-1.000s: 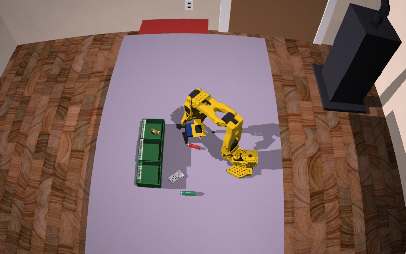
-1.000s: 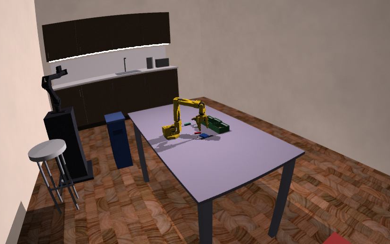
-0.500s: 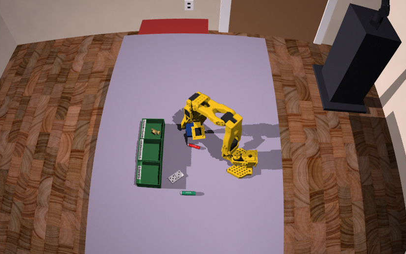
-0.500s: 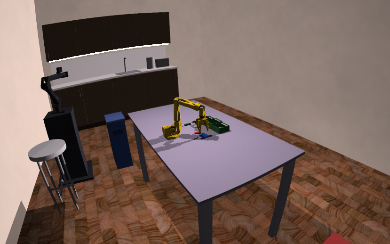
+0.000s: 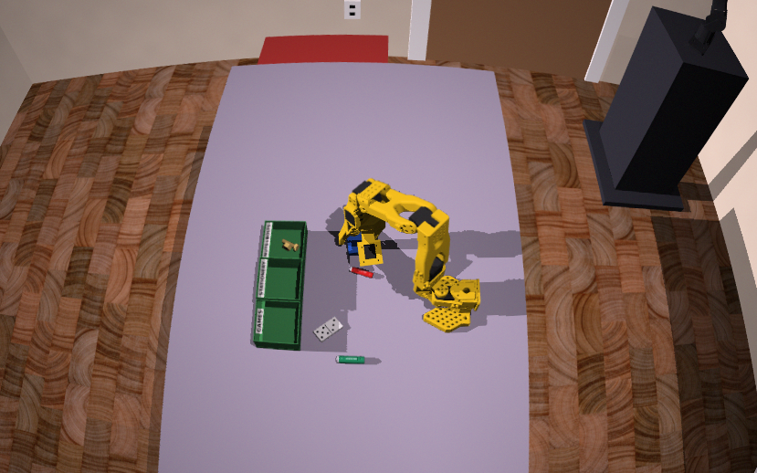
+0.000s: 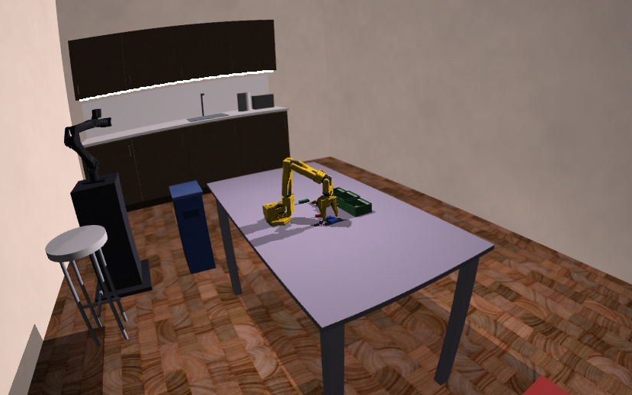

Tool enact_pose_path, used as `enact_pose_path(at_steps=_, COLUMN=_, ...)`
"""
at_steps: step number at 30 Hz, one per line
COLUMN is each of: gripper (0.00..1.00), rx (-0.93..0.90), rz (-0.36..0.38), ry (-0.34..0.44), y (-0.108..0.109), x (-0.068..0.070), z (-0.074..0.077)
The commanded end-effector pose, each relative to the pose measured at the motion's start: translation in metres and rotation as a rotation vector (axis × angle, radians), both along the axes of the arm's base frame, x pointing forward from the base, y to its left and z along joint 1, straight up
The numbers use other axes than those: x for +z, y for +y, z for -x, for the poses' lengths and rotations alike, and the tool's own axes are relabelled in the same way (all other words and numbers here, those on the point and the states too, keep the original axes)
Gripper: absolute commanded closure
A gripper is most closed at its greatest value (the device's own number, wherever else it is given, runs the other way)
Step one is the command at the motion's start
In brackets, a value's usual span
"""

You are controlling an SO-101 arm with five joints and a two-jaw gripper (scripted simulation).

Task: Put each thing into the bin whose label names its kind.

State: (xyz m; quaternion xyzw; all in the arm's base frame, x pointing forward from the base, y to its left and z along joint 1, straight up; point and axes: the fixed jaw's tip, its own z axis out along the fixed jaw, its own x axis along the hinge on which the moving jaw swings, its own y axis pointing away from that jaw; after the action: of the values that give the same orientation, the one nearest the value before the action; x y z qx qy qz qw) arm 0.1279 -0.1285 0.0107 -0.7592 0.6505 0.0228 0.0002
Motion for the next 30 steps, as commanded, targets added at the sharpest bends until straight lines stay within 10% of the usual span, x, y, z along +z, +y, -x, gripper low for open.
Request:
enact_pose_path(at_steps=1, gripper=0.65, rx=-0.004, rz=0.017, ry=-0.020, y=-0.0039, x=0.0001, z=-0.0014)
enact_pose_path(at_steps=30, gripper=0.65, rx=-0.004, rz=0.038, ry=-0.042, y=-0.0048, x=-0.0023, z=-0.0025)
